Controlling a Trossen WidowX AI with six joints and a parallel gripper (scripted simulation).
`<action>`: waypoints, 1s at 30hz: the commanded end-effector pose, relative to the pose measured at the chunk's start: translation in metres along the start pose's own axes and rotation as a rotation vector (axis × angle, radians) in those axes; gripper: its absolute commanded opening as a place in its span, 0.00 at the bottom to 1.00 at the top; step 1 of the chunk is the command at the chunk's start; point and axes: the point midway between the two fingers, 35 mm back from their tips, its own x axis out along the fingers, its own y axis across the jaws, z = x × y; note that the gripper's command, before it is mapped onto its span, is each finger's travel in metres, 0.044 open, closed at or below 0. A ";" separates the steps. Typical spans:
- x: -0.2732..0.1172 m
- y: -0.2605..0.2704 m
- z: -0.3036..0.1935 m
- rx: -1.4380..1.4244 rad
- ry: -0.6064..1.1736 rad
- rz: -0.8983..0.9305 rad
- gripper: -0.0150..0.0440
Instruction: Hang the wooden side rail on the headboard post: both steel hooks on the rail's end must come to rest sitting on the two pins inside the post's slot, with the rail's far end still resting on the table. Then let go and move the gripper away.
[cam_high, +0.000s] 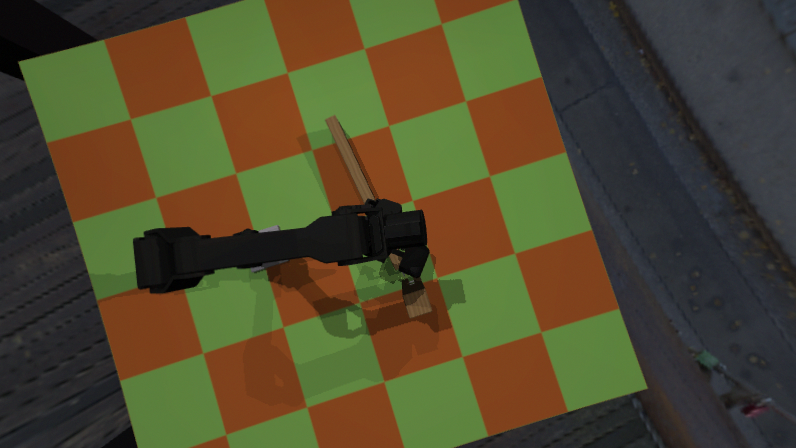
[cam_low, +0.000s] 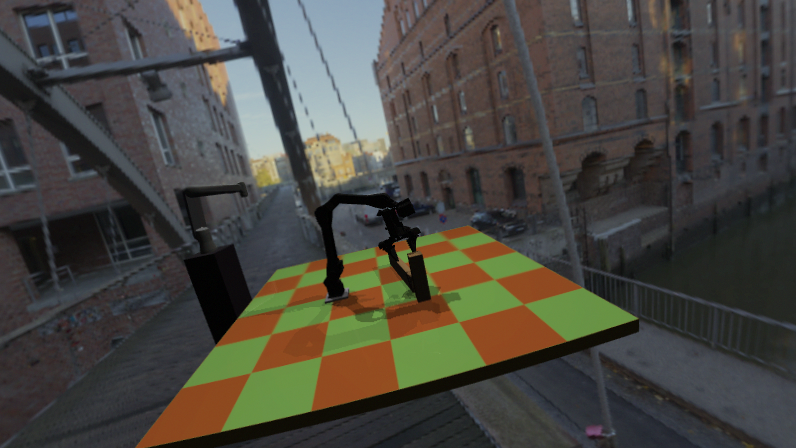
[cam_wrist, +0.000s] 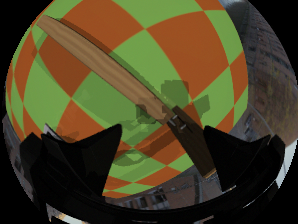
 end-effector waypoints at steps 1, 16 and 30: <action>-0.011 0.004 0.012 -0.794 -0.241 0.226 1.00; -0.011 0.004 0.012 -0.807 -0.246 0.228 1.00; 0.020 0.014 0.016 -0.807 -0.246 0.228 1.00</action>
